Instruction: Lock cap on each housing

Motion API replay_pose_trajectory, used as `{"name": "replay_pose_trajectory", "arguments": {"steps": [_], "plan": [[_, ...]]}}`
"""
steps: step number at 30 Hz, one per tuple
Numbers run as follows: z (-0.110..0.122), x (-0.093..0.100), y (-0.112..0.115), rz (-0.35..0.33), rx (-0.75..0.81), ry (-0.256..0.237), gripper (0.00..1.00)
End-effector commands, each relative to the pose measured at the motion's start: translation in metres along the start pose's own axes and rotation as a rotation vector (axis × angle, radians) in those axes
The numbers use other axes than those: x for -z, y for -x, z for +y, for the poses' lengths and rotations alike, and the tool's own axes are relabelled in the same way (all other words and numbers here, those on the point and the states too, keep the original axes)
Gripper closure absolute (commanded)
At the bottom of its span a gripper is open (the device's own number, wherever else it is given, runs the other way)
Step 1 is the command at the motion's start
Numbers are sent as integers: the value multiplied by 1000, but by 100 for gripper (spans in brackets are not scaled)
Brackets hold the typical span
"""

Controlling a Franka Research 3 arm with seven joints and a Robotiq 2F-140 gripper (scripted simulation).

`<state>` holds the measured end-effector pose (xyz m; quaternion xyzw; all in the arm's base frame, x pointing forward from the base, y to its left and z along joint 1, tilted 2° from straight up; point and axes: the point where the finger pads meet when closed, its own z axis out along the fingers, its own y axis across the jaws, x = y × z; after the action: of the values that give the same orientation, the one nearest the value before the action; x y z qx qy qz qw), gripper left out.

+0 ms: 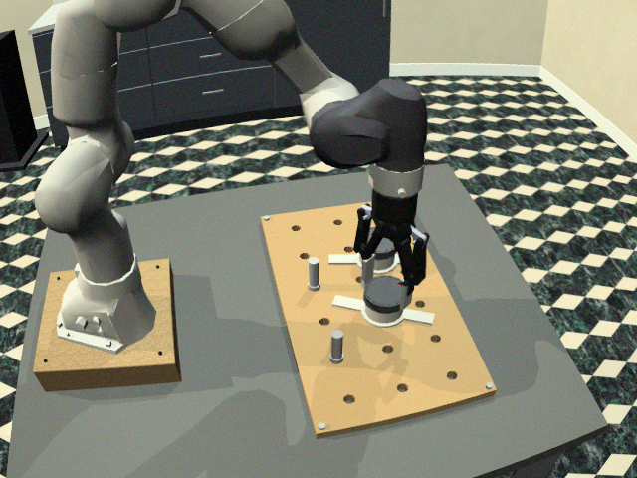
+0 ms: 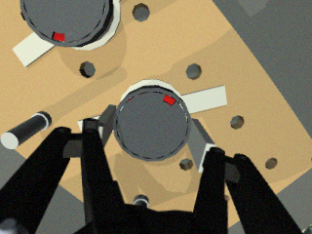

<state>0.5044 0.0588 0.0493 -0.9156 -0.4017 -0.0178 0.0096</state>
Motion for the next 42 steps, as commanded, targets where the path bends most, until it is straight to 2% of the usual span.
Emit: {"name": "replay_pose_trajectory", "arguments": {"steps": [1,42], "plan": [[-5,-2,5,2,7,-4,90],[-42,-2,57,2,7,-4,90]]}}
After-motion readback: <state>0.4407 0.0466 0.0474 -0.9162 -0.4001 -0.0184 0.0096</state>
